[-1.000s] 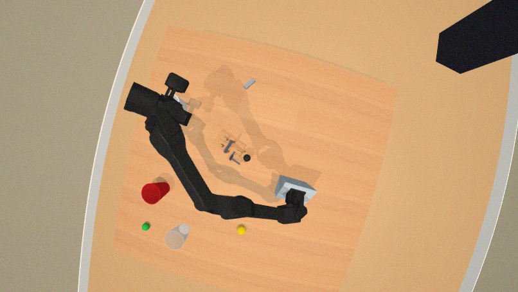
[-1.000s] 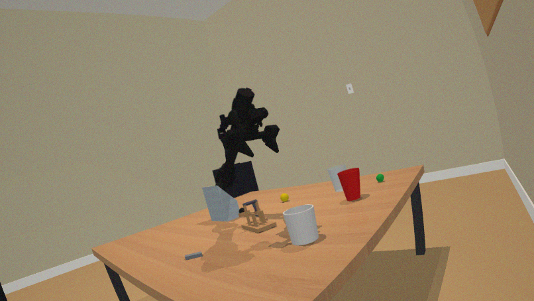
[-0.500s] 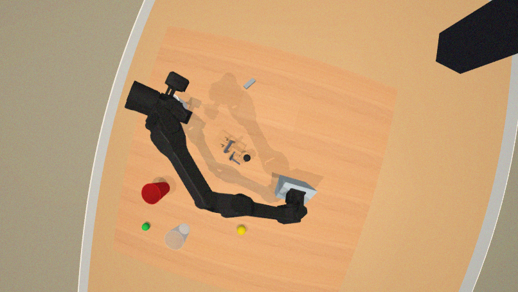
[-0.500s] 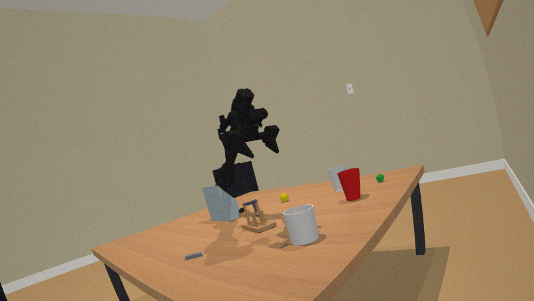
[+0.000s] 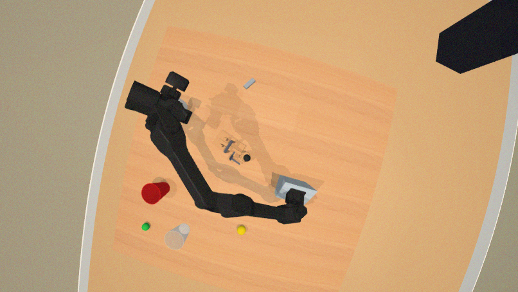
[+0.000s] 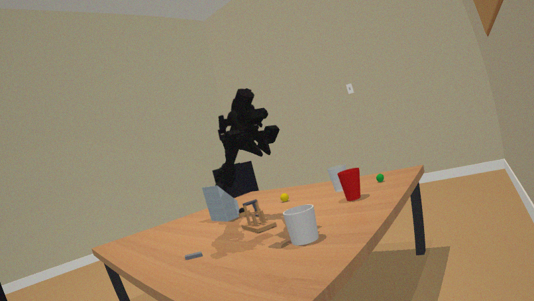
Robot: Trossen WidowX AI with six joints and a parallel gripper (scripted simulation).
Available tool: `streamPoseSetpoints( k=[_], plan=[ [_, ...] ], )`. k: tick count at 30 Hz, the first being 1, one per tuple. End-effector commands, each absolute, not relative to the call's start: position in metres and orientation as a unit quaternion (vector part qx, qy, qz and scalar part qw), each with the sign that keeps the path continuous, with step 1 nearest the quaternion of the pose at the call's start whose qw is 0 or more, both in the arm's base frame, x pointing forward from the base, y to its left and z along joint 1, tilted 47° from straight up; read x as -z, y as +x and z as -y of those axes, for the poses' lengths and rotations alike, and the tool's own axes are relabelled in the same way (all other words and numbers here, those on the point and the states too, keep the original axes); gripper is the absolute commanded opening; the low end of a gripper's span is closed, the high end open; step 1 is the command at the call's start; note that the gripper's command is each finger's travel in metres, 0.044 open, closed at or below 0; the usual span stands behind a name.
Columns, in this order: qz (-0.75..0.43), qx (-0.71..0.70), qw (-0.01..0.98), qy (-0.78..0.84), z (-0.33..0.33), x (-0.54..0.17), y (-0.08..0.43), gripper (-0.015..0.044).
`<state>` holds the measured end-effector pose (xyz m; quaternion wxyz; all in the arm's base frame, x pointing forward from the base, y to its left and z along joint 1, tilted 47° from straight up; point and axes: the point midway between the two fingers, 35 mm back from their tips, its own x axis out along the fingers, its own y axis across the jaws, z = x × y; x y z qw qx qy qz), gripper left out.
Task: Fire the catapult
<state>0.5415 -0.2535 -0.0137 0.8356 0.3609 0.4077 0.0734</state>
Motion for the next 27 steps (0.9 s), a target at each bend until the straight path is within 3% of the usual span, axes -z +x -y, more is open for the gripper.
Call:
streamPoseSetpoints(
  k=[1, 2, 13, 27],
  plan=[
    [-0.407, -0.074, 0.834, 0.364, 0.253, 0.014, 0.542, 0.0020],
    [-0.407, -0.074, 0.834, 0.364, 0.253, 0.014, 0.542, 0.0000],
    [-0.411, -0.076, 0.835, 0.357, 0.249, 0.014, 0.541, 0.0000],
    [-0.486, -0.129, 0.842, 0.195, 0.184, 0.007, 0.518, 0.0000]
  ],
)
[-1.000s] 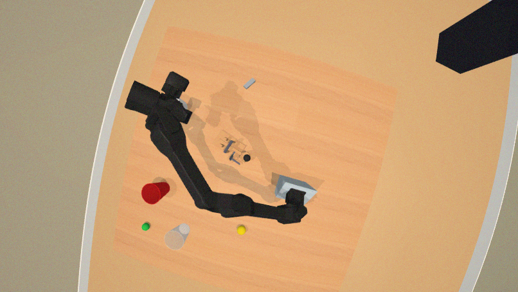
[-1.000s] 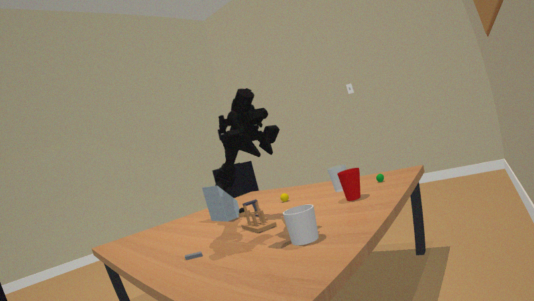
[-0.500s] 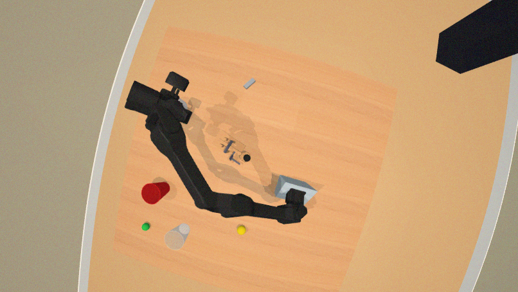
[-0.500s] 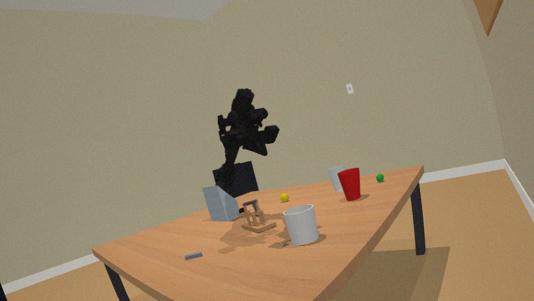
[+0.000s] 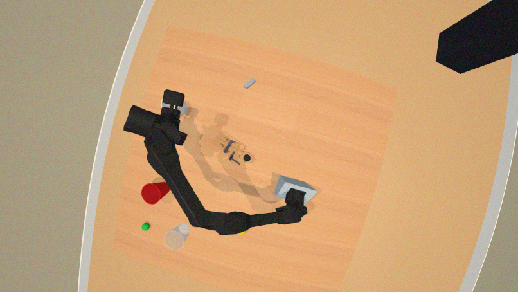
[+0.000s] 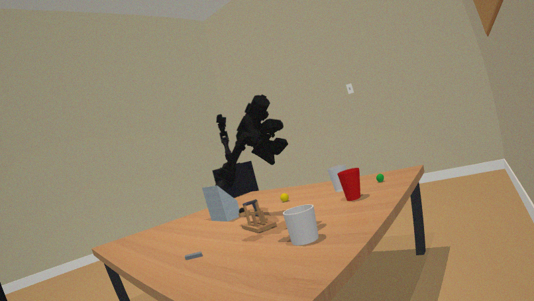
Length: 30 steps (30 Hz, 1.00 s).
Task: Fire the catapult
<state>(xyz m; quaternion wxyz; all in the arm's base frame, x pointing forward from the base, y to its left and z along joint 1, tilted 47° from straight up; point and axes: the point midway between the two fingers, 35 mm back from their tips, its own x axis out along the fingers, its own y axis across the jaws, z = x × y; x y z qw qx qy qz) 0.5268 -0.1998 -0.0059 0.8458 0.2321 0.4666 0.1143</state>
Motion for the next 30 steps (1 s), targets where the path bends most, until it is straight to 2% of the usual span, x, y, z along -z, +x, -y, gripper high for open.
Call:
streamPoseSetpoints(
  k=[1, 16, 30],
  plan=[
    [-0.492, -0.134, 0.841, 0.182, 0.179, 0.007, 0.515, 0.0000],
    [-0.557, -0.224, 0.800, -0.004, 0.114, 0.001, 0.463, 0.0000],
    [-0.592, -0.330, 0.714, -0.174, 0.065, -0.005, 0.394, 0.0000]
  ],
)
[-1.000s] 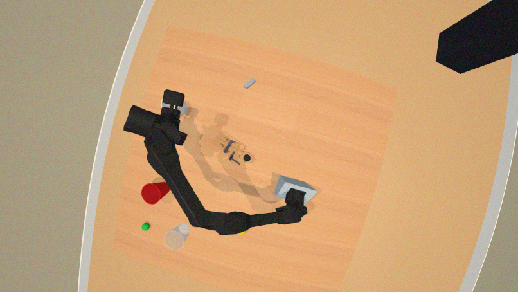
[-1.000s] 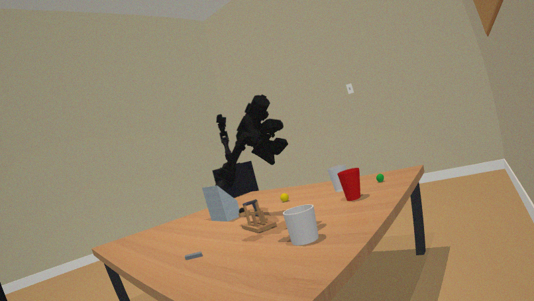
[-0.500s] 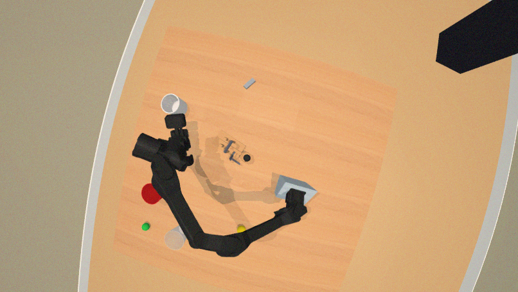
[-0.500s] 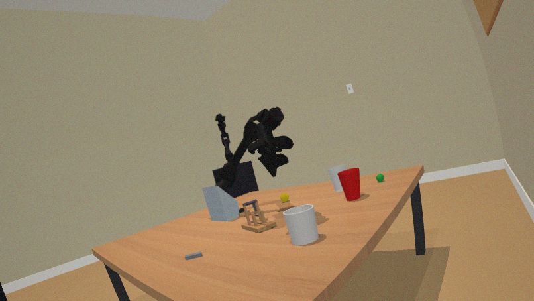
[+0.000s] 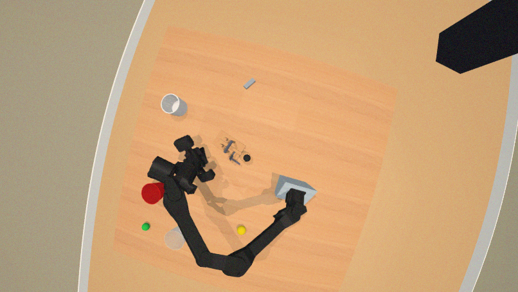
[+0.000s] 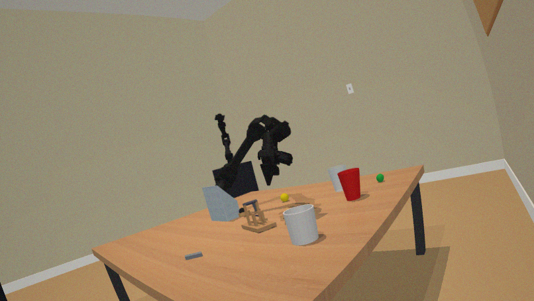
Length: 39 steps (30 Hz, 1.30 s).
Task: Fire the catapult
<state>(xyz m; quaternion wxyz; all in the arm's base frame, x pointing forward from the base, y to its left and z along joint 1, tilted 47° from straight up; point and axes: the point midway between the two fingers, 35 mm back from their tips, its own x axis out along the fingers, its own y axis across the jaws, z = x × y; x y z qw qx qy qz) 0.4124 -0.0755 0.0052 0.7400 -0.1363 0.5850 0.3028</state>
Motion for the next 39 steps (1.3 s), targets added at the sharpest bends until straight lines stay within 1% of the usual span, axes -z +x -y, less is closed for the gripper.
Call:
streamPoseSetpoints(
  k=[1, 21, 39],
  plan=[
    [-0.593, -0.338, 0.706, -0.186, 0.062, -0.006, 0.389, 0.0000],
    [-0.583, -0.501, 0.510, -0.387, 0.023, -0.012, 0.272, 0.0000],
    [-0.582, -0.502, 0.508, -0.388, 0.011, 0.000, 0.274, 0.0000]
  ],
)
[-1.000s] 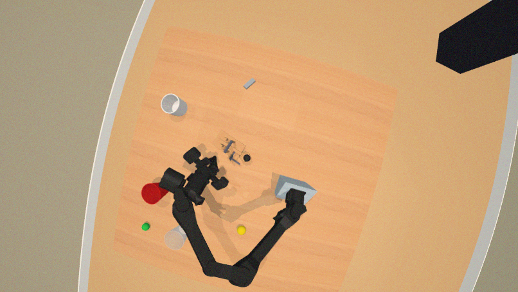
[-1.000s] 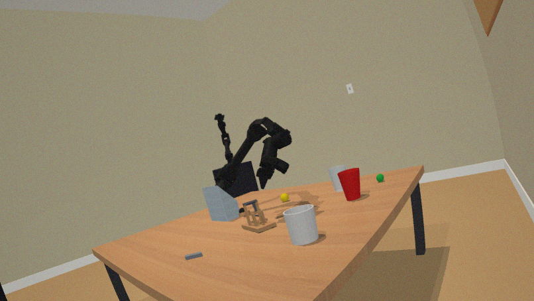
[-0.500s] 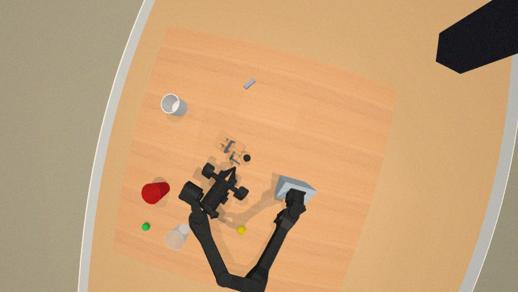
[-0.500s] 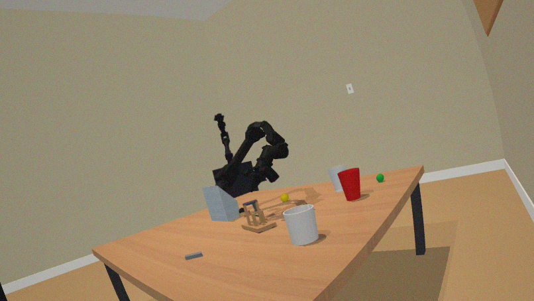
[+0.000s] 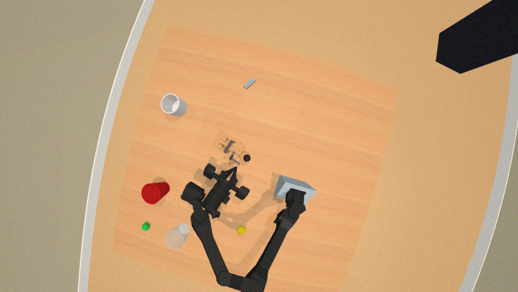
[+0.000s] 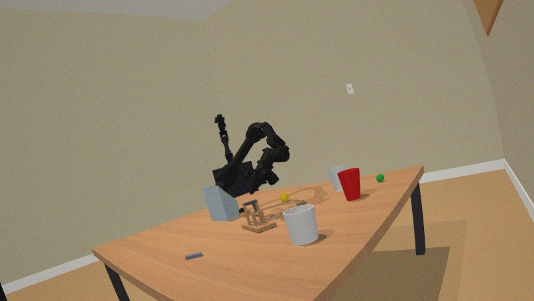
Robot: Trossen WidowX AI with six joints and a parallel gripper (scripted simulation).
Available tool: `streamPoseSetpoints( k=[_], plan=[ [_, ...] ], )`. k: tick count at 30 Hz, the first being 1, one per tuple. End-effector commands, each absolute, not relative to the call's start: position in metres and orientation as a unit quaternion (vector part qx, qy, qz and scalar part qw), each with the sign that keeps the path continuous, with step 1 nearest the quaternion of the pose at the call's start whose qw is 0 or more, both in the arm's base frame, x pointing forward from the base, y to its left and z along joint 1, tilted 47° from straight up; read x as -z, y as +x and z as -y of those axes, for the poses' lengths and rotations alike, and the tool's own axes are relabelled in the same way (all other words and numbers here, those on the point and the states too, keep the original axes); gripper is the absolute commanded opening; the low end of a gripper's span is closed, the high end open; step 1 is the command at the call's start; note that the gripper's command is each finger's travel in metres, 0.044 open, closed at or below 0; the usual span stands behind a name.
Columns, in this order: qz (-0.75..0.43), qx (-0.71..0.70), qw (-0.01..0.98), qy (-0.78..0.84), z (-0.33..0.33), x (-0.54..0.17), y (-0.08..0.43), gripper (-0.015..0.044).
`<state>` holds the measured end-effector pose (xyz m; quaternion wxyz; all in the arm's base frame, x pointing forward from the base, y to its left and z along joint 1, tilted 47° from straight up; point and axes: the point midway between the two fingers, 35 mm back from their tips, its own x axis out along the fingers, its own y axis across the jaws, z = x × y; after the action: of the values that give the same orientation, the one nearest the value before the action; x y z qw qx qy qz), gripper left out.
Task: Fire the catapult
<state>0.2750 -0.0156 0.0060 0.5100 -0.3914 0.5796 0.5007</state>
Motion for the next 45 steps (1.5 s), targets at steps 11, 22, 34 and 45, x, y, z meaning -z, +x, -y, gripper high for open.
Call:
streamPoseSetpoints(
  k=[11, 22, 34, 45],
  plan=[
    [-0.582, -0.502, 0.508, -0.388, -0.002, 0.013, 0.275, 0.0000],
    [-0.582, -0.503, 0.508, -0.388, -0.014, 0.026, 0.276, 0.0000],
    [-0.582, -0.503, 0.508, -0.387, -0.029, 0.040, 0.275, 0.0000],
    [-0.582, -0.504, 0.508, -0.386, -0.041, 0.053, 0.273, 0.0000]
  ],
)
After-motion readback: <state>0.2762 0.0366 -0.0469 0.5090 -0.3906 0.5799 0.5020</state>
